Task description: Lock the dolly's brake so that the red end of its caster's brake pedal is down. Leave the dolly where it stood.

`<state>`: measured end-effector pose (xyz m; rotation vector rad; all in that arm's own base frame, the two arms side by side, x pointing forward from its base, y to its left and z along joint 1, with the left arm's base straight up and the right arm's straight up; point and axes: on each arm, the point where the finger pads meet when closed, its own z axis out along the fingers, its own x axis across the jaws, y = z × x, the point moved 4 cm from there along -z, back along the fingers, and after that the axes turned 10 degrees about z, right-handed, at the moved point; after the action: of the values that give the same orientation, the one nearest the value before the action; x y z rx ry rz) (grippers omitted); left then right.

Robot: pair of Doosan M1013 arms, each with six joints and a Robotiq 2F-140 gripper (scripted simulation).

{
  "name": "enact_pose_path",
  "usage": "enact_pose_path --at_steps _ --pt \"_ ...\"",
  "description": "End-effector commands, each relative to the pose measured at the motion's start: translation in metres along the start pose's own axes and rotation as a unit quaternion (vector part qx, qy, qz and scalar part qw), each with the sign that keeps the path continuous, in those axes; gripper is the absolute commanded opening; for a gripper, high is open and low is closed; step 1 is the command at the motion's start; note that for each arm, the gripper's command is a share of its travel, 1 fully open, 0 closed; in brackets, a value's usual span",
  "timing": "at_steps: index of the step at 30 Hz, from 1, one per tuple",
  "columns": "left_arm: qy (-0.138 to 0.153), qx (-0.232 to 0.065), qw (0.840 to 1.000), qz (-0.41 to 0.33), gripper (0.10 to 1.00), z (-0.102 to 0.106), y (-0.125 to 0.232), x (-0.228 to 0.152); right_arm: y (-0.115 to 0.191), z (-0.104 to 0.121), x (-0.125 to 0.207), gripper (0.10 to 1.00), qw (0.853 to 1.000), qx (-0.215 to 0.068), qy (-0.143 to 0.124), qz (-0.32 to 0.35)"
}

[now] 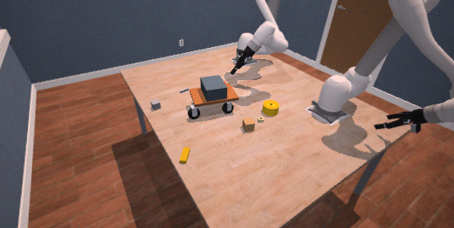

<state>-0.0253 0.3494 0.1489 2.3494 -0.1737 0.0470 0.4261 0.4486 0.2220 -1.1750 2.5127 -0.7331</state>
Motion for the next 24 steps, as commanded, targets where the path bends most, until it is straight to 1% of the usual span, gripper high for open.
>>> enact_pose_path --at_steps 1,3,4,5,6,7,8,9,10,11,12,13,15,16,18,24 --pt "0.0 0.0 1.0 0.0 1.0 0.0 0.0 0.0 -0.047 -0.008 -0.002 0.099 0.995 -0.086 0.052 -0.002" --pt "0.0 0.0 1.0 0.0 1.0 0.0 0.0 0.0 -0.047 -0.008 -0.002 0.099 0.995 -0.086 0.052 -0.002" --pt "0.0 0.0 1.0 0.0 1.0 0.0 0.0 0.0 -0.066 -0.016 -0.004 0.099 0.99 -0.126 0.058 -0.004" --pt "0.0 0.0 1.0 0.0 1.0 0.0 0.0 0.0 -0.066 -0.016 -0.004 0.099 0.99 -0.126 0.058 -0.004" --pt "0.0 0.0 1.0 0.0 1.0 0.0 0.0 0.0 -0.084 -0.025 -0.006 0.099 0.985 -0.165 0.057 -0.006" --pt "0.0 0.0 1.0 0.0 1.0 0.0 0.0 0.0 -0.084 -0.025 -0.006 0.099 0.985 -0.165 0.057 -0.006" --pt "0.0 0.0 1.0 0.0 1.0 0.0 0.0 0.0 -0.101 -0.034 -0.009 0.099 0.979 -0.199 0.05 -0.009" --pt "0.0 0.0 1.0 0.0 1.0 0.0 0.0 0.0 -0.101 -0.034 -0.009 0.099 0.979 -0.199 0.05 -0.009" --pt "0.0 0.0 1.0 0.0 1.0 0.0 0.0 0.0 -0.116 -0.043 -0.012 0.099 0.973 -0.228 0.041 -0.012" --pt "0.0 0.0 1.0 0.0 1.0 0.0 0.0 0.0 -0.116 -0.043 -0.012 0.099 0.973 -0.228 0.041 -0.012" --pt "0.0 0.0 1.0 0.0 1.0 0.0 0.0 0.0 -0.129 -0.051 -0.014 0.099 0.967 -0.251 0.031 -0.015" --pt "0.0 0.0 1.0 0.0 1.0 0.0 0.0 0.0 -0.139 -0.058 -0.016 0.099 0.963 -0.267 0.022 -0.018" --pt "0.0 0.0 1.0 0.0 1.0 0.0 0.0 0.0 -0.139 -0.058 -0.016 0.099 0.963 -0.267 0.022 -0.018" --pt "0.0 0.0 1.0 0.0 1.0 0.0 0.0 0.0 -0.146 -0.062 -0.017 0.099 0.96 -0.278 0.015 -0.019" --pt "0.0 0.0 1.0 0.0 1.0 0.0 0.0 0.0 -0.152 -0.066 -0.018 0.099 0.958 -0.287 0.01 -0.021" --pt "0.0 0.0 1.0 0.0 1.0 0.0 0.0 0.0 -0.152 -0.066 -0.018 0.099 0.958 -0.287 0.009 -0.021"
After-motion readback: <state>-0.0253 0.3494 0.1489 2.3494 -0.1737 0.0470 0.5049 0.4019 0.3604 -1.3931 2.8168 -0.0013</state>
